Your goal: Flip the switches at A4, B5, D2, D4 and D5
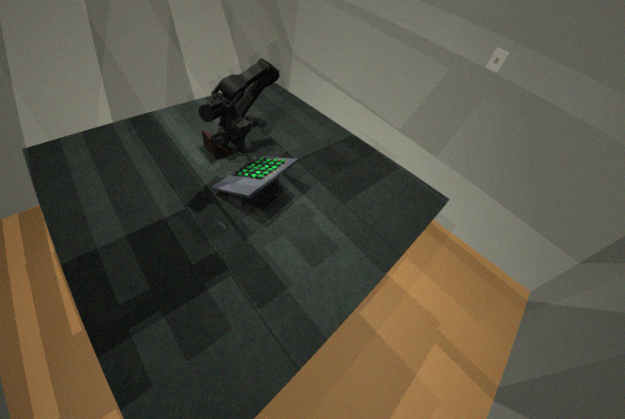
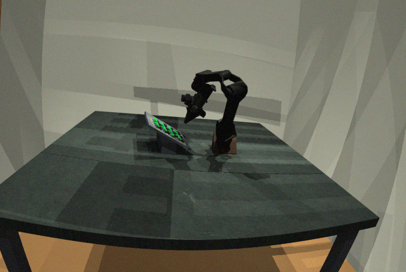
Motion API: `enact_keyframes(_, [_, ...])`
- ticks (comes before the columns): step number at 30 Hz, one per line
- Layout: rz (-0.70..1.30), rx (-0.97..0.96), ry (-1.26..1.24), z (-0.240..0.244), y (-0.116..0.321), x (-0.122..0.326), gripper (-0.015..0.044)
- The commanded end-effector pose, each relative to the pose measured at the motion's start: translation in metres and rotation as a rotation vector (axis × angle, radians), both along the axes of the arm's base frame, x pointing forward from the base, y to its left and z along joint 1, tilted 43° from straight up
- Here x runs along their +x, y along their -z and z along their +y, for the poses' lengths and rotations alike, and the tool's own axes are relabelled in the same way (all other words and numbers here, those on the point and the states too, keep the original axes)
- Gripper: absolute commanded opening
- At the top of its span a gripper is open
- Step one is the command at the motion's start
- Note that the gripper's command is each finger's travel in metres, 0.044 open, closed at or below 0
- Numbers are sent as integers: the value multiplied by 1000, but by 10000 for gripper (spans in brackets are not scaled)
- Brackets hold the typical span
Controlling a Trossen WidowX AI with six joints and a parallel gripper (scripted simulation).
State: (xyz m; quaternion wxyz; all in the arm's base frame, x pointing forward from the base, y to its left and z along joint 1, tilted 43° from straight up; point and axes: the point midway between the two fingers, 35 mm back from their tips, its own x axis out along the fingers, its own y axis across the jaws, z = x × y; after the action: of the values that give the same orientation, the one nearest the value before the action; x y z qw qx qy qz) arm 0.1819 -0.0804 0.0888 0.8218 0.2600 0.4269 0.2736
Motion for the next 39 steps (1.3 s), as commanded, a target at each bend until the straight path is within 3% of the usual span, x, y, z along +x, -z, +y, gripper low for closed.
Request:
enact_keyframes(1, [2,-7,-1,0,5,7,0])
enact_keyframes(5, [14,-10,-14,19,19,21,0])
enact_keyframes(39, [13,-9,-14,35,33,33,0])
